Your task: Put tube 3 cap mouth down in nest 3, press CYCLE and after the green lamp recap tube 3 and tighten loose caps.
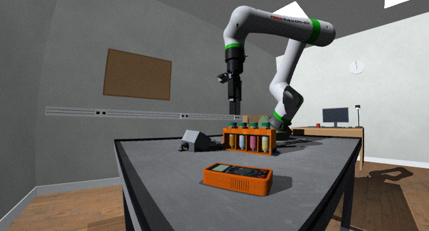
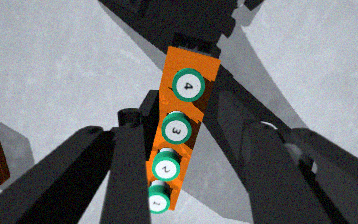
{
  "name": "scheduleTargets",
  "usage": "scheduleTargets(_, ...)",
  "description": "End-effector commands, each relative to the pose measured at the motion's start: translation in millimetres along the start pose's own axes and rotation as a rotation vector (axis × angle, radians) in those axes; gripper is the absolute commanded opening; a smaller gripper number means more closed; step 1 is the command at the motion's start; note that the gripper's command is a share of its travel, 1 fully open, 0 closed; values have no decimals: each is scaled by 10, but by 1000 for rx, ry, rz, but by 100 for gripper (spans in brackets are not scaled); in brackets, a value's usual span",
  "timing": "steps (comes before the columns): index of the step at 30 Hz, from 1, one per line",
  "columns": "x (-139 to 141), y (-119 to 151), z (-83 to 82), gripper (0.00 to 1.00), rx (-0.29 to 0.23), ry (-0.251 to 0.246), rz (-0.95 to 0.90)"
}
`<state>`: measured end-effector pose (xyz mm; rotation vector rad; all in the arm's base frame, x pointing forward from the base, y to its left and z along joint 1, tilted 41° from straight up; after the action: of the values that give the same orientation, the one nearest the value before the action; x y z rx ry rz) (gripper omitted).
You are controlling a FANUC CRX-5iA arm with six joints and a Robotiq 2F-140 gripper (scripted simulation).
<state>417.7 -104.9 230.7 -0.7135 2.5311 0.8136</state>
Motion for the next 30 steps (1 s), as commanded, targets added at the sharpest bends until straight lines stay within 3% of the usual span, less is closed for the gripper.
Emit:
scheduleTargets(1,29,-113,-1,41,-11,-4,-11)
scheduleTargets(4,29,-113,-1,41,-11,-4,-11)
scheduleTargets(16,27,-110,353,41,-11,-4,-11)
scheduleTargets(30,27,-109,398,41,-11,-4,-11)
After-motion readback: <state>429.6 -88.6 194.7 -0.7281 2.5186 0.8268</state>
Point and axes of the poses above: the point where the finger pads meet when closed, its own z axis out along the fingers, its own x axis across the jaws, y = z × x, the point moved 8 cm from there along -z, back along the fingers, and after that the axes turned 8 degrees about -z, right-handed, at the moved point
